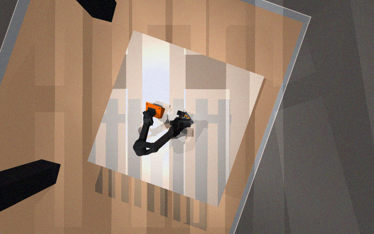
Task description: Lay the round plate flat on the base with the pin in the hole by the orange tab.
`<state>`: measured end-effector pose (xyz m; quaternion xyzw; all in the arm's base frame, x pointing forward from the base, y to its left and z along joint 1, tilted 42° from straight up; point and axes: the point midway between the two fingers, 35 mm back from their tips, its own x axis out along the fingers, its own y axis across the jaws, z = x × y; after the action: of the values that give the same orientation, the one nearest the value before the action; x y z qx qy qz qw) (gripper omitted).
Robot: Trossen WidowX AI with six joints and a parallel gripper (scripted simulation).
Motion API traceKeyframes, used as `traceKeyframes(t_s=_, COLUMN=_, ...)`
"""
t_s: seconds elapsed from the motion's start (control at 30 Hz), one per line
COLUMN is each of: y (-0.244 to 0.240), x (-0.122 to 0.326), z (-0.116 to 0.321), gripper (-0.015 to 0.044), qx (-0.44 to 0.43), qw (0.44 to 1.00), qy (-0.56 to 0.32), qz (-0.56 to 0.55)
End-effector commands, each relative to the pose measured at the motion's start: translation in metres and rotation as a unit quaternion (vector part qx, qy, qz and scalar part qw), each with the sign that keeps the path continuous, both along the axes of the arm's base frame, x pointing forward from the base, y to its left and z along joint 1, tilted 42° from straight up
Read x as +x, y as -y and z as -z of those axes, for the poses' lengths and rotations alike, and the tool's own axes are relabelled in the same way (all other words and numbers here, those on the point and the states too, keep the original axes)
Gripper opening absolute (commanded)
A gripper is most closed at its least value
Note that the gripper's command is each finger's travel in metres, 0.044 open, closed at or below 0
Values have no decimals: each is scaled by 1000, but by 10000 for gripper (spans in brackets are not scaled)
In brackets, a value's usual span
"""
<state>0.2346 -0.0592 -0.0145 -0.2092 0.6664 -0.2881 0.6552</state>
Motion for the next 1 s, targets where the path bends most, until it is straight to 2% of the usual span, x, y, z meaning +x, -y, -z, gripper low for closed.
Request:
traceKeyframes(t_s=0.0, y=-4, x=-3, z=6, gripper=0, qx=-1, qw=1000, qy=-3, qz=0)
traceKeyframes(t_s=0.97, y=-24, x=-5, z=24, gripper=0, qx=-1, qw=1000, qy=-3, qz=0)
